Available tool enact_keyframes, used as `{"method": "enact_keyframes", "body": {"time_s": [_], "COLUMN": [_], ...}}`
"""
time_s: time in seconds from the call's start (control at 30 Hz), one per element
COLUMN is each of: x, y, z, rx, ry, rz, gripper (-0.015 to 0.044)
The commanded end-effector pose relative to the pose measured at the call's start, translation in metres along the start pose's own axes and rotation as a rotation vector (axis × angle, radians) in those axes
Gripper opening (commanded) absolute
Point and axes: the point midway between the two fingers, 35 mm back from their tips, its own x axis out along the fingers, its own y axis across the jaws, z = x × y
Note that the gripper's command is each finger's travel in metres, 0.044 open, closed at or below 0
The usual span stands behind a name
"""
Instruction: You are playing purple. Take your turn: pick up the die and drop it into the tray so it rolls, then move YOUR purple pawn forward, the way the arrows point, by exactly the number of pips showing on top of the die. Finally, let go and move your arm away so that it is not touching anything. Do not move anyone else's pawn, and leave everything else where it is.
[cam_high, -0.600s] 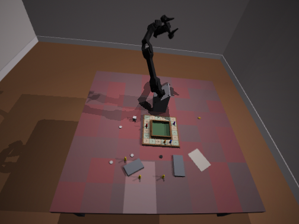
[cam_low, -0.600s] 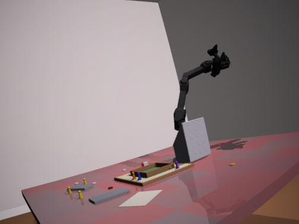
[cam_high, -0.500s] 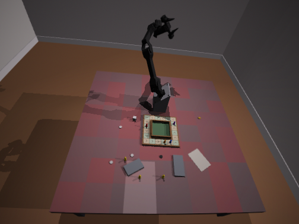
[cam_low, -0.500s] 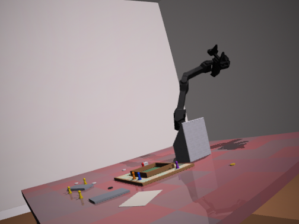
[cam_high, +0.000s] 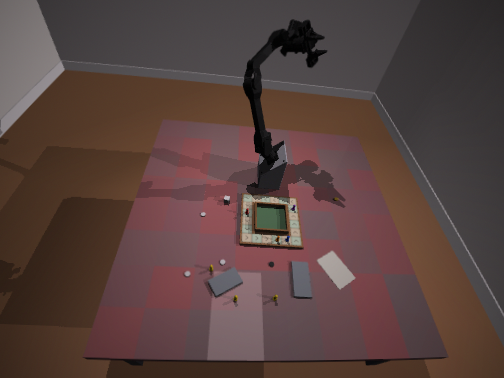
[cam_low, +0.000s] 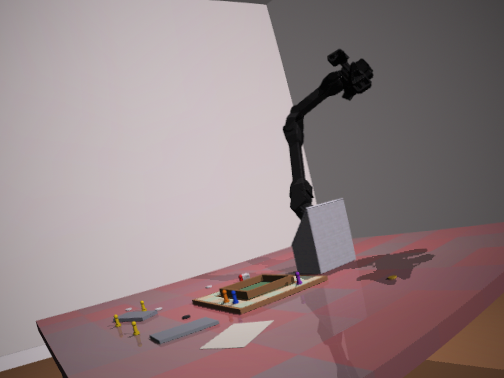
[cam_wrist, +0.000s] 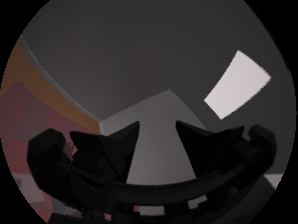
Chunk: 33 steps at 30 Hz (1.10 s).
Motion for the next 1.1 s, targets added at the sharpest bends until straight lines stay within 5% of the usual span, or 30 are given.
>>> {"method": "enact_keyframes", "body": {"time_s": [0.0, 0.37, 0.77, 1.07], "x": [0.058, 0.175, 0.215, 0.192], "y": [-0.004, 0.003, 0.03, 0.077], "z": [-0.042, -0.185, -0.36, -0.502], "rx": [0.067, 0.216, 0.455, 0.617], "ry": [0.117, 0.45, 0.809, 1.113], "rz": [0.059, 0.179, 0.232, 0.285], "gripper": [0.0275, 0.0275, 0.0275, 0.0275]}}
